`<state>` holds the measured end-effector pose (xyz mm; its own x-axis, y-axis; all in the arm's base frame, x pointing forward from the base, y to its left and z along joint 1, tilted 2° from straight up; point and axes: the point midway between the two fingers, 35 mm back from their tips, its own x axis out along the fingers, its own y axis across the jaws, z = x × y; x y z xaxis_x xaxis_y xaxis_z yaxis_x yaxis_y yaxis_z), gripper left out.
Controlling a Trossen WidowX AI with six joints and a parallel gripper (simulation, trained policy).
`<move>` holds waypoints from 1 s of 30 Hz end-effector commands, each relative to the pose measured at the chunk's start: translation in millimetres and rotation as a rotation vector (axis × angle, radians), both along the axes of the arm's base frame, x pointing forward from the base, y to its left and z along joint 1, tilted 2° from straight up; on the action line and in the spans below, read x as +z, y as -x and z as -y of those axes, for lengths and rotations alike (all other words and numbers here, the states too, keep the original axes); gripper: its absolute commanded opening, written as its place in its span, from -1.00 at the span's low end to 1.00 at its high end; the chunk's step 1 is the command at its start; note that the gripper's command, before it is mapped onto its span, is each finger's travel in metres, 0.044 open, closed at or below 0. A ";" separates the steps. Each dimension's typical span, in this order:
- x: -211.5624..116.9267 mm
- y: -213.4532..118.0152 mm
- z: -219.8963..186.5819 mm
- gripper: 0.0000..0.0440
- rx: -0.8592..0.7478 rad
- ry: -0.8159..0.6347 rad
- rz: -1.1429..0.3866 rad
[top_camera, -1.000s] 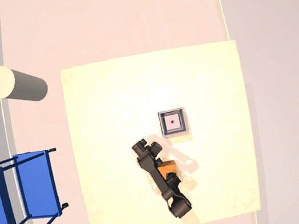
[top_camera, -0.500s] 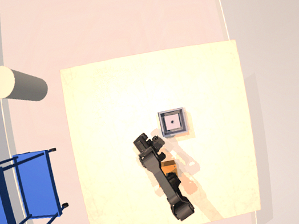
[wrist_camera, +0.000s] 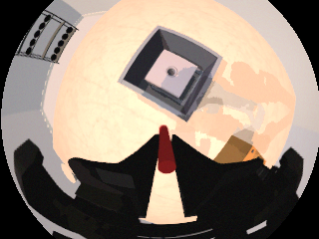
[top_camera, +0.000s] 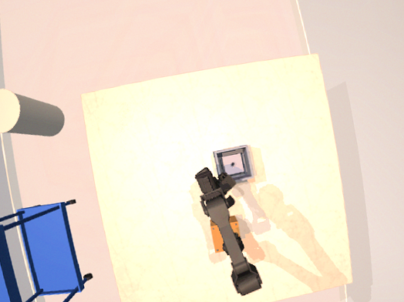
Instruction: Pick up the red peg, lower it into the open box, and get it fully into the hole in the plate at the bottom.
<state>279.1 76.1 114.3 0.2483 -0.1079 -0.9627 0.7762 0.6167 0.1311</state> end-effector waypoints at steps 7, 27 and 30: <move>-1.6 -23.3 32.9 -1.00 -0.060 0.011 0.000; -27.6 -65.8 89.2 -0.95 -0.164 -0.016 -0.028; -36.7 -70.0 92.9 -0.95 -0.168 -0.024 -0.043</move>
<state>345.0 -14.0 86.6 0.2035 -0.1330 -0.9700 0.8723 0.4746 0.1179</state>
